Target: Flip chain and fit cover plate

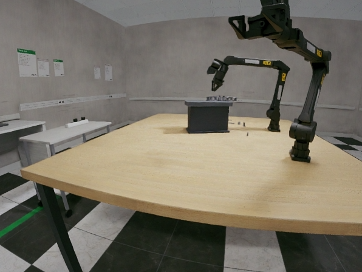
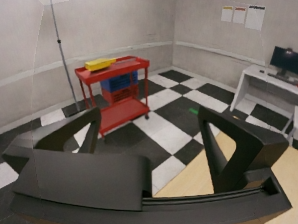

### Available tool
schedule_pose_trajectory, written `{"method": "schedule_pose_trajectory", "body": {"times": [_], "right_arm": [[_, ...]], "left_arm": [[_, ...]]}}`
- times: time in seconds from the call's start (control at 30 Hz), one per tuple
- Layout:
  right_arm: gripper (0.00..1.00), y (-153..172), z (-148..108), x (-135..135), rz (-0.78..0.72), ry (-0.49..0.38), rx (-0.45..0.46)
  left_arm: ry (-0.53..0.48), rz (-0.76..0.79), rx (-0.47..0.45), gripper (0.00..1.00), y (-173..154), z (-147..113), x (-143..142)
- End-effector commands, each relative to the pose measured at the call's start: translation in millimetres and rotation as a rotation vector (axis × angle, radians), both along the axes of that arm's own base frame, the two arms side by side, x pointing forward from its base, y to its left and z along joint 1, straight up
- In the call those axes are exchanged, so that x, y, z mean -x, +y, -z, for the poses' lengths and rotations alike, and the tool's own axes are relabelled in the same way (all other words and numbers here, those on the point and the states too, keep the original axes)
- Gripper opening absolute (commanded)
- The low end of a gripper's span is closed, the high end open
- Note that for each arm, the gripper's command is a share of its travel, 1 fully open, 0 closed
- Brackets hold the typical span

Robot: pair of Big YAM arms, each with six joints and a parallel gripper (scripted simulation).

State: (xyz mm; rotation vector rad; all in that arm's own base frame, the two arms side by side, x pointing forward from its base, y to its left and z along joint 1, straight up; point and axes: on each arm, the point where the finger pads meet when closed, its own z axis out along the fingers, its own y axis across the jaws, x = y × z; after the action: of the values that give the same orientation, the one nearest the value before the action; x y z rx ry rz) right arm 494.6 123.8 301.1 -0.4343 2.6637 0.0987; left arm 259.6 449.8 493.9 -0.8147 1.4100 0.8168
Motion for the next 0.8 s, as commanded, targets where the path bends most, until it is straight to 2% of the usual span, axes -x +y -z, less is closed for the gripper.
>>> {"method": "schedule_pose_trajectory", "body": {"times": [0.0, 0.23, 0.4, 0.77], "right_arm": [[0.53, 2, -13, -3, 0.007, -0.046, -0.018], [0.53, 2, -13, -6, 0.003, -0.06, -0.018], [0.53, 0, 4, -5, 0.008, -0.039, -0.015], [0.53, -2, 20, -7, 0.013, -0.031, -0.012]], "left_arm": [[-0.041, 0.003, -0.067, 1.0, -5, -40, 0], [-0.041, 0.003, -0.067, 1.0, -5, -40, 0], [-0.041, 0.003, -0.067, 1.0, -5, -40, 0], [-0.041, 0.003, -0.067, 1.0, -5, -40, 0]]}}
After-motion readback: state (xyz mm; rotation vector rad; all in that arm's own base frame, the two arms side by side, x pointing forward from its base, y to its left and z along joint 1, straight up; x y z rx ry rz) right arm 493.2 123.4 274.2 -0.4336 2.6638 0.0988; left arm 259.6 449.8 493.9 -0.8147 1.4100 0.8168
